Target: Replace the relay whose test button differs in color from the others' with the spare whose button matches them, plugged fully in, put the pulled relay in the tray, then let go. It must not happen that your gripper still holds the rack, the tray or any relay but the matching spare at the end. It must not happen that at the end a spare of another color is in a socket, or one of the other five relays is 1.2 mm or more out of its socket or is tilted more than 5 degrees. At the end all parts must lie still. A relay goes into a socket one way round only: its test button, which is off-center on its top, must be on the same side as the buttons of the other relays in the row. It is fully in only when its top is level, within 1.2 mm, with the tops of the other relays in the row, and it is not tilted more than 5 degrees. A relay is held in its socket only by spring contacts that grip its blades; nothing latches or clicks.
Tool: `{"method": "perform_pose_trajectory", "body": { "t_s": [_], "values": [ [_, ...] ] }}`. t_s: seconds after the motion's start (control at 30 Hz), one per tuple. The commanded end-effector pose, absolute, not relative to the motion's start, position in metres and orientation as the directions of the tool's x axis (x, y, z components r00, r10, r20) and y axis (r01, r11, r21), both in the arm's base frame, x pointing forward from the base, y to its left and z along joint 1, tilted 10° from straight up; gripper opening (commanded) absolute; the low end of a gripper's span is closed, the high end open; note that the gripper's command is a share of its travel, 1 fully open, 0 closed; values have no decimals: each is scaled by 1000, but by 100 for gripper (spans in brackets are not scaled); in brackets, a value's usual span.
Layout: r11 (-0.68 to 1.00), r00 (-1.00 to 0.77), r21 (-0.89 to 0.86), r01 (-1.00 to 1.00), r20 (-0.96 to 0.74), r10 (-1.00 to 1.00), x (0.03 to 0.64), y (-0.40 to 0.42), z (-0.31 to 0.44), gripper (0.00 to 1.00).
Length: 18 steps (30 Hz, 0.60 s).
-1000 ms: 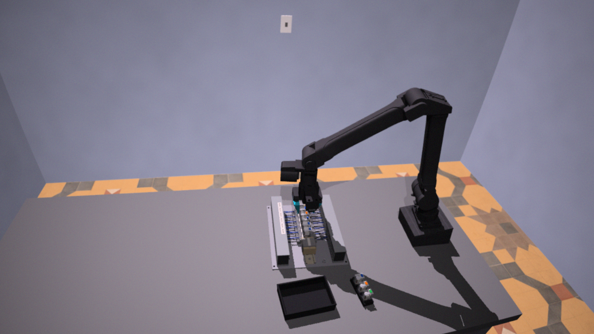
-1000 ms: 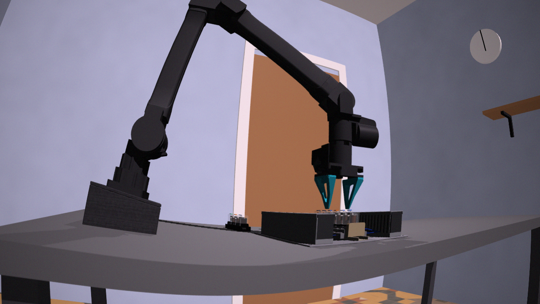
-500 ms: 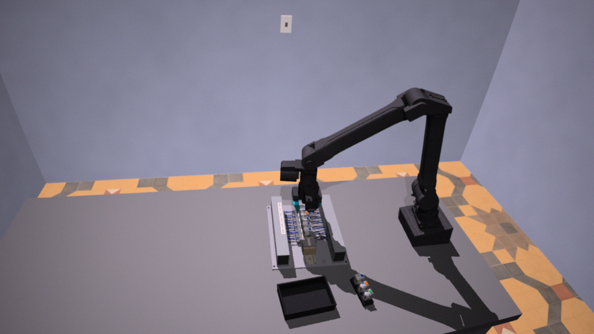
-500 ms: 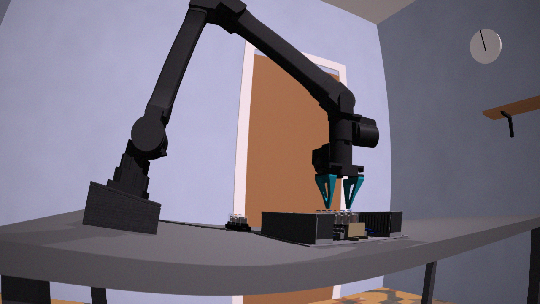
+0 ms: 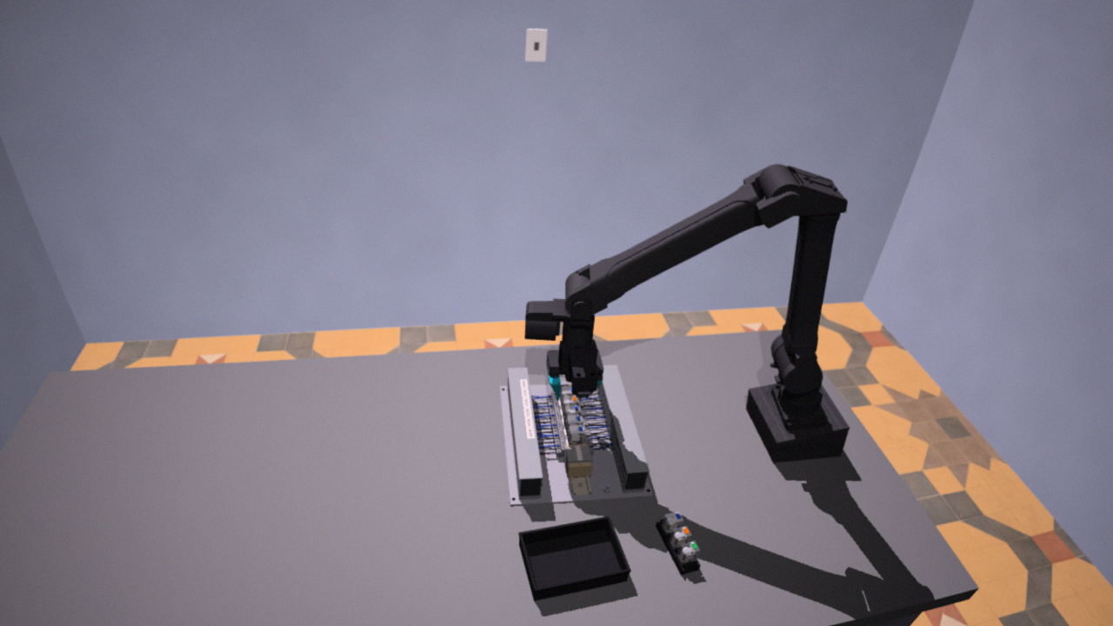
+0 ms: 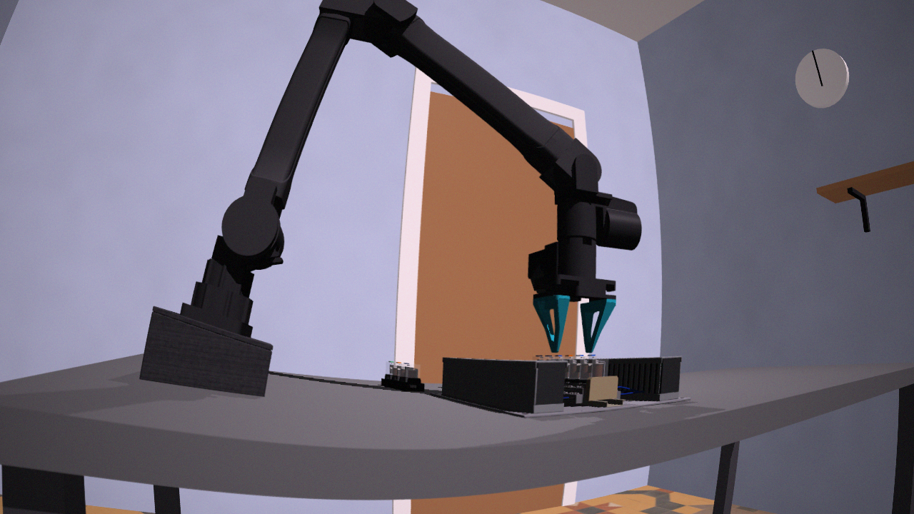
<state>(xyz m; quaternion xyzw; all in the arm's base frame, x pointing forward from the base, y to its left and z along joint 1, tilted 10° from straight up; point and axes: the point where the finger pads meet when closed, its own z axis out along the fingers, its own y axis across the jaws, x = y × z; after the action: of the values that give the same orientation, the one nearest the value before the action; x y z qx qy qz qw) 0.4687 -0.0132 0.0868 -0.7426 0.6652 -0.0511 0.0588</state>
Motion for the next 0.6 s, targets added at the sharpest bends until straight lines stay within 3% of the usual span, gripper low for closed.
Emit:
{"method": "perform_pose_trajectory", "body": {
  "t_s": [0.0, 0.57],
  "values": [
    [-111, 113, -220, -969, 2, -994, 488, -10, 108, 59],
    [-110, 113, -200, -974, 0, -994, 487, -10, 104, 59]
  ]
}}
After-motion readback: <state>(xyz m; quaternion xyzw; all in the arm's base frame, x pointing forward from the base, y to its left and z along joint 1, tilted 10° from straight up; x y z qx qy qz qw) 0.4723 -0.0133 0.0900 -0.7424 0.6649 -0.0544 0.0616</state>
